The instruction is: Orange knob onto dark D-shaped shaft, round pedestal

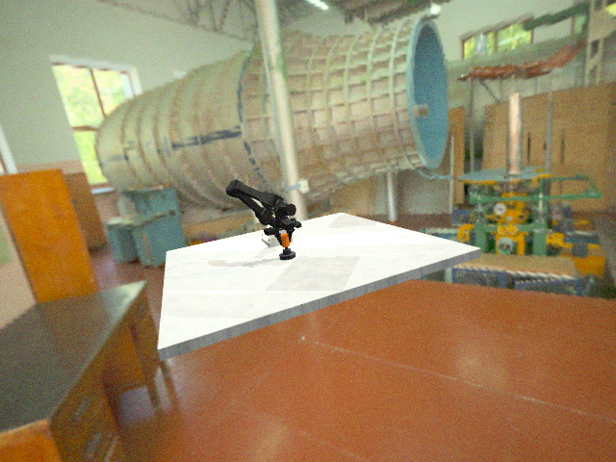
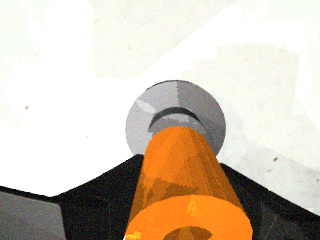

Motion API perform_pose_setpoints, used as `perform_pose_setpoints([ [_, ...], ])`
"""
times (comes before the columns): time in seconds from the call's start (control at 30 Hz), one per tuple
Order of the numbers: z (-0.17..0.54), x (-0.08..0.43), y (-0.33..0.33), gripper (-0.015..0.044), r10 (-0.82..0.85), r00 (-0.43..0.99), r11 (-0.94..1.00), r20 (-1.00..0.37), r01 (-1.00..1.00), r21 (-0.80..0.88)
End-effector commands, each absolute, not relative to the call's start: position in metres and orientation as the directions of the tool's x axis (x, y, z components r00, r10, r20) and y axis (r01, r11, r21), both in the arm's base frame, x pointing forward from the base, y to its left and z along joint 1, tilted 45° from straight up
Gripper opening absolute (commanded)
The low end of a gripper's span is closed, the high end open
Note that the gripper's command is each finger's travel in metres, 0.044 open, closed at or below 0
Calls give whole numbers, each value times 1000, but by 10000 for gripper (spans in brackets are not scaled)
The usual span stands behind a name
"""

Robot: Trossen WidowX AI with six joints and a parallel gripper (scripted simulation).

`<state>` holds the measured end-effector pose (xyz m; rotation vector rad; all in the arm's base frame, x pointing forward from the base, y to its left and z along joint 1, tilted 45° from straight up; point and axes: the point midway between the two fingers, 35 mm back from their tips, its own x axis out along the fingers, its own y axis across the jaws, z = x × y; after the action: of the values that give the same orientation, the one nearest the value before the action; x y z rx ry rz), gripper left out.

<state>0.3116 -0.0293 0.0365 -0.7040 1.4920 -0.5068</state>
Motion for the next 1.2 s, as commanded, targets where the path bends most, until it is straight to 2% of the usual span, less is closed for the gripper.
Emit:
perform_pose_setpoints([
  [0.0,39,312,-26,0,-698,41,707,-715,-117,-698],
  [0.27,38,314,-26,0,-698,41,669,-715,-318,-672],
  [1.17,36,313,-30,0,-699,41,668,-714,-320,-672],
])
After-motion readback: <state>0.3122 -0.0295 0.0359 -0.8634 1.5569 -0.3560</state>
